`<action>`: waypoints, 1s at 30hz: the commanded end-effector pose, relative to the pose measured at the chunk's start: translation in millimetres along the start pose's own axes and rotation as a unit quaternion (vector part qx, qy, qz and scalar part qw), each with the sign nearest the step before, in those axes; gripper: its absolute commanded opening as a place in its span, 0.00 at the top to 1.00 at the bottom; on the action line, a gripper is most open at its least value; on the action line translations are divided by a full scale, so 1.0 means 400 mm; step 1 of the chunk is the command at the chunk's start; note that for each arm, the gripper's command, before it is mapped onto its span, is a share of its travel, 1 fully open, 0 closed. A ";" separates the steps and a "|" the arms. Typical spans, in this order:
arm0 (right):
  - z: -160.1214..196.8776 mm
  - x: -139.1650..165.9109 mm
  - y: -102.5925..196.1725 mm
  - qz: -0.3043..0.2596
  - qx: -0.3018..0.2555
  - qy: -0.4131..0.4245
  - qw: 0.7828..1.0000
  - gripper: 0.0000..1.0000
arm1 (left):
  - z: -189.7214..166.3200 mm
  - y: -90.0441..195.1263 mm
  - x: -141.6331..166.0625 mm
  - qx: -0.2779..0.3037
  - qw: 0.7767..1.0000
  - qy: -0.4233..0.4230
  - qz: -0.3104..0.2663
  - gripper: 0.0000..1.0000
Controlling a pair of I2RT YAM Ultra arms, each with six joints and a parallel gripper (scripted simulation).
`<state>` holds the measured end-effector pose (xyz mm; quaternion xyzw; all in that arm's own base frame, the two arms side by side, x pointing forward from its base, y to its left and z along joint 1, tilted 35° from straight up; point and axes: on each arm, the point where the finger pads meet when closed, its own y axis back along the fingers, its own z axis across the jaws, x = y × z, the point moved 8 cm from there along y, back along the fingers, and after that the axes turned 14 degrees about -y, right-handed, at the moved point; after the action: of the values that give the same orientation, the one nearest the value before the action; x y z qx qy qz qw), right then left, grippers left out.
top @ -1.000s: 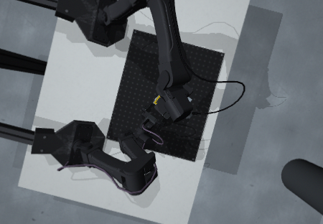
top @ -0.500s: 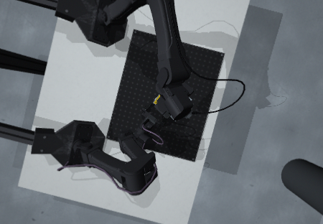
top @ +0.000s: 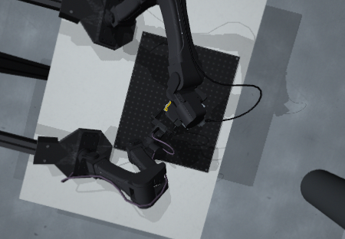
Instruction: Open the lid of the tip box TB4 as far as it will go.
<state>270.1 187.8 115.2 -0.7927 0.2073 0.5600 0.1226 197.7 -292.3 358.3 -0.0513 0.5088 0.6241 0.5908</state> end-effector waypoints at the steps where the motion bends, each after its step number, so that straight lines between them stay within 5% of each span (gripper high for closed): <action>1: 0.008 -0.008 0.028 -0.001 -0.006 0.004 1.000 0.00 | 0.000 0.020 -0.010 0.003 1.000 0.003 -0.016 0.00; 18: 0.005 -0.010 0.168 -0.004 -0.005 0.008 1.000 0.00 | 0.000 0.020 -0.010 0.003 1.000 0.003 -0.016 0.00; 30: 0.000 0.005 0.155 0.005 -0.009 -0.009 1.000 0.00 | 0.000 0.020 -0.010 0.003 1.000 0.003 -0.016 0.00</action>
<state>246.4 133.7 118.2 -0.7920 0.2093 0.5603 0.1224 197.7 -292.3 358.3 -0.0513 0.5087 0.6241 0.5908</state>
